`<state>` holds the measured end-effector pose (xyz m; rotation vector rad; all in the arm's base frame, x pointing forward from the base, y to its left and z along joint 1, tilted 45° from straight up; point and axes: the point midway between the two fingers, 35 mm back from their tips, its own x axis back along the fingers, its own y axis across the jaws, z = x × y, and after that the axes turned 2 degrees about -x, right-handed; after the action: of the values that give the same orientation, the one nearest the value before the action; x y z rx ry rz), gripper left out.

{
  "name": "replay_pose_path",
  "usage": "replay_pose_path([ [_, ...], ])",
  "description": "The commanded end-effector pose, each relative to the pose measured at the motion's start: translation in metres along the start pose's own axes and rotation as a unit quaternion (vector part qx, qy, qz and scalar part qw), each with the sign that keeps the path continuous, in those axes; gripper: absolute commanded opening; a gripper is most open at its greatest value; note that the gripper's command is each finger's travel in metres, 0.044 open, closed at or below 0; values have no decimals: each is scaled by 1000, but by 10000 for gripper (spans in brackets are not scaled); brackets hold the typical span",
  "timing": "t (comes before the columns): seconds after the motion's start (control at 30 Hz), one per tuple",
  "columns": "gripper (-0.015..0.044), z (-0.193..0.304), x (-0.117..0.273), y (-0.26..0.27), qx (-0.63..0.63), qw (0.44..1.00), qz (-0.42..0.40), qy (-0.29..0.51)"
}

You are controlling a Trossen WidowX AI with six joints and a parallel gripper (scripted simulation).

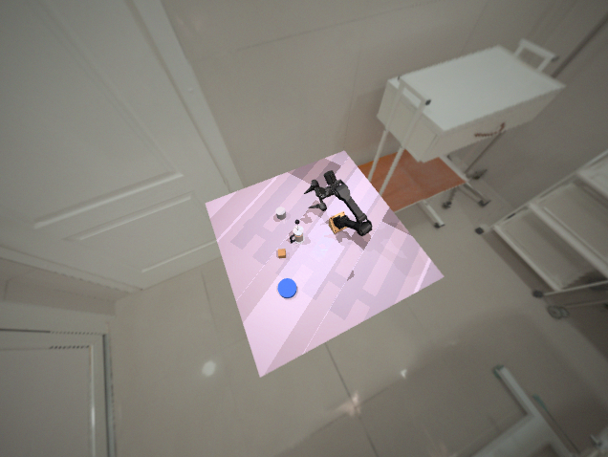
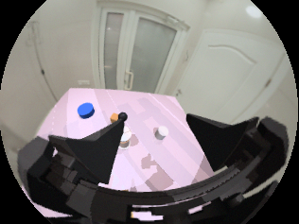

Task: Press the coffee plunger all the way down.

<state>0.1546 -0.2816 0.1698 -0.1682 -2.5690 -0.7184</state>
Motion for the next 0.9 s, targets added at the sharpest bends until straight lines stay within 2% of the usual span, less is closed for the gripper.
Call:
replay_pose_path([
  [0.0,440,-13,-48,53,-114,989,-81,41],
  [0.17,440,-7,-58,63,-128,986,-91,48],
  [0.4,440,37,-78,77,-128,986,-91,48],
  [0.87,440,40,-91,78,-128,987,-89,50],
])
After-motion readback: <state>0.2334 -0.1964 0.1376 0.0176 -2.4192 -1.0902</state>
